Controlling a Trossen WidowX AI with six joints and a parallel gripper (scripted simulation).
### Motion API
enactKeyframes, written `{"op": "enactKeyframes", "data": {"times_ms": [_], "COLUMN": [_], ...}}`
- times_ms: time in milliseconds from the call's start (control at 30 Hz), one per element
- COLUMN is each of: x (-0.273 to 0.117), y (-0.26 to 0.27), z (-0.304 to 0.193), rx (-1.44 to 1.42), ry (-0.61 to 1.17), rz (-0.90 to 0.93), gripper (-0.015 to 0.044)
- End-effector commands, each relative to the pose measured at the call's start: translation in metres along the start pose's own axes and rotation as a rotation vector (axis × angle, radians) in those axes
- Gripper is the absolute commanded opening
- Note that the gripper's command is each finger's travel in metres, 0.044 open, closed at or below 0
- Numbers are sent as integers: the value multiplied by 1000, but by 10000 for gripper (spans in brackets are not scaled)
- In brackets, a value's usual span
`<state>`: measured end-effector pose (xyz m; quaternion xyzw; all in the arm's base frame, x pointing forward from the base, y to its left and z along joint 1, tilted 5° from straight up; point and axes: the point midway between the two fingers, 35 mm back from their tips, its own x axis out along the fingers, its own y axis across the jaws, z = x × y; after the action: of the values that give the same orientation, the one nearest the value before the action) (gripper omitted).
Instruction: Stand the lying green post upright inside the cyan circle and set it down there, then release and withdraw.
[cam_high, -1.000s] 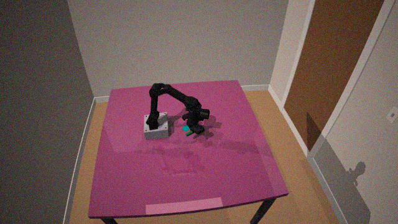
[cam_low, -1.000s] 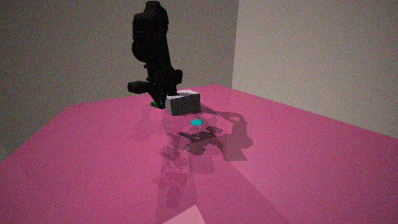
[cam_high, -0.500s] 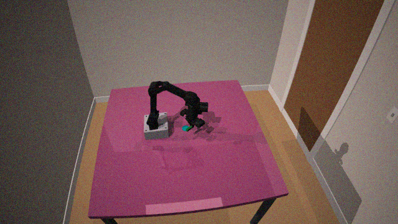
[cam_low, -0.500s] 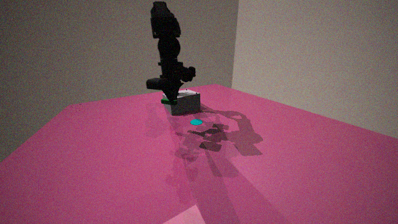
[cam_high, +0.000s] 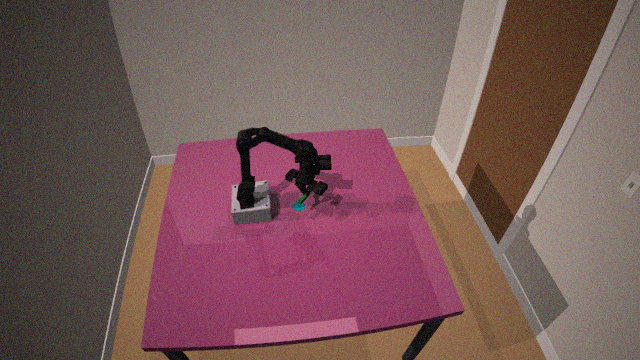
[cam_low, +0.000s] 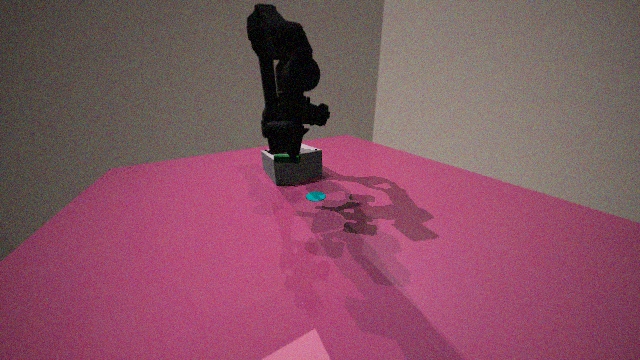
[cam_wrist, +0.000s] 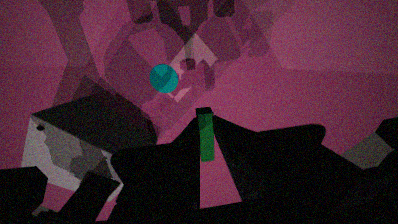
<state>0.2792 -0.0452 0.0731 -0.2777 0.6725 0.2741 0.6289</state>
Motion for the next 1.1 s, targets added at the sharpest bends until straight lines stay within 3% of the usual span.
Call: {"op": "enactKeyframes", "data": {"times_ms": [0,700,1067], "x": [-3,-6,-2], "y": [11,64,67], "z": [7,34,32], "rx": [-55,-320,-336], "ry": [-7,-7,-19], "rz": [0,5,39], "gripper": [23,23,23]}}
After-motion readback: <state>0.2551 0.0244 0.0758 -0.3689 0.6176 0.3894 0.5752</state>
